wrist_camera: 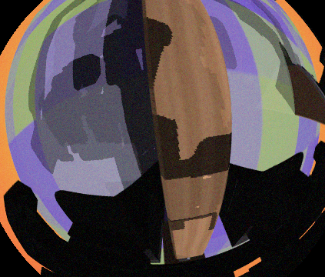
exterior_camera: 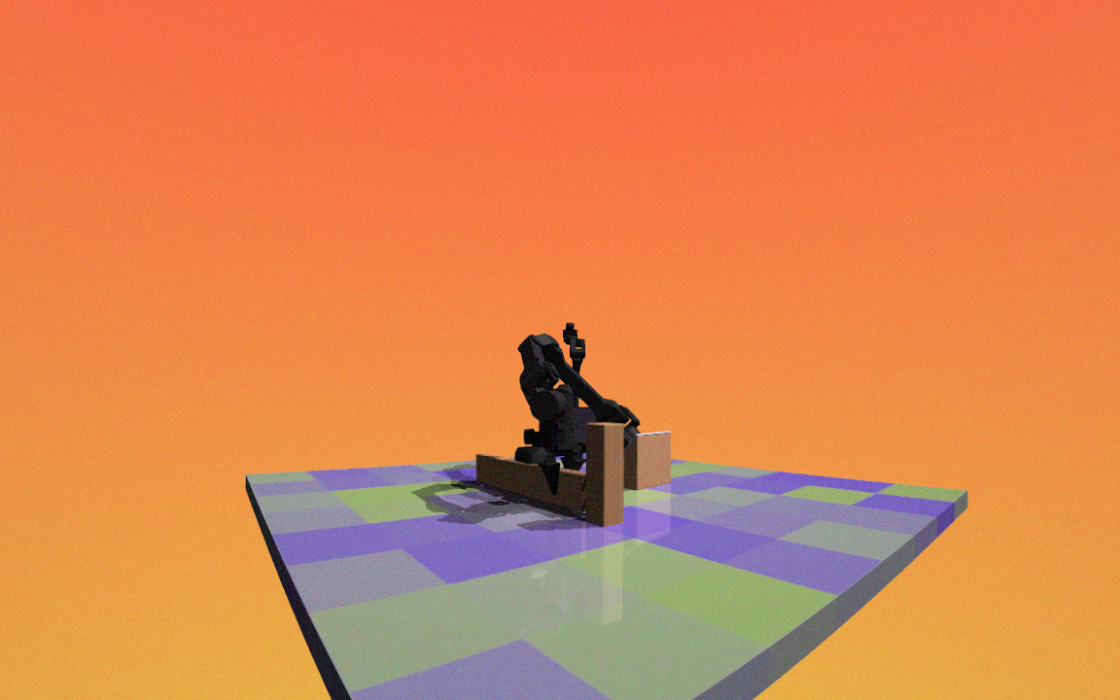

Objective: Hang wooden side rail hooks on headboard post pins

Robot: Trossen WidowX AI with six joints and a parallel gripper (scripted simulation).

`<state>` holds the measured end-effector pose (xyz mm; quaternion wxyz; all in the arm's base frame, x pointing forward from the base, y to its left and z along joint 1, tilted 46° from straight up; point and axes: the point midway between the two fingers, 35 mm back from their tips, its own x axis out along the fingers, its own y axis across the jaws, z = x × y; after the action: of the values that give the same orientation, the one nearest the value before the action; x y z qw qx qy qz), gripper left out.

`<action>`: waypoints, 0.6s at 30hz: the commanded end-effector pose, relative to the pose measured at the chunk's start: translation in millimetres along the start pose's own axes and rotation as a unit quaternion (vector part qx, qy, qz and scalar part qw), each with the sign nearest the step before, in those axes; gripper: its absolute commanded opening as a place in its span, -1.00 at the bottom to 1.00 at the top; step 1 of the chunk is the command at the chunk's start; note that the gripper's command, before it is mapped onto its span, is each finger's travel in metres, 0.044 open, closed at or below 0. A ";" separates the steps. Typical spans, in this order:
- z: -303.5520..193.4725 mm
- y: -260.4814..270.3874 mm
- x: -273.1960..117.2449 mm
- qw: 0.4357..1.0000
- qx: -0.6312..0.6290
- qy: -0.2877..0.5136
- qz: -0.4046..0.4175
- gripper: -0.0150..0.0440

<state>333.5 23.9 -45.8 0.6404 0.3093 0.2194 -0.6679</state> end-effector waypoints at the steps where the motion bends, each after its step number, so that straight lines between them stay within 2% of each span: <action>1: -1.0 2.3 -7.6 1.000 0.001 0.003 0.009 -0.49; 18: -1.0 2.2 -10.4 1.000 0.001 0.003 0.009 -0.49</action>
<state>333.5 26.0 -43.7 0.6404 0.3091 0.2194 -0.6679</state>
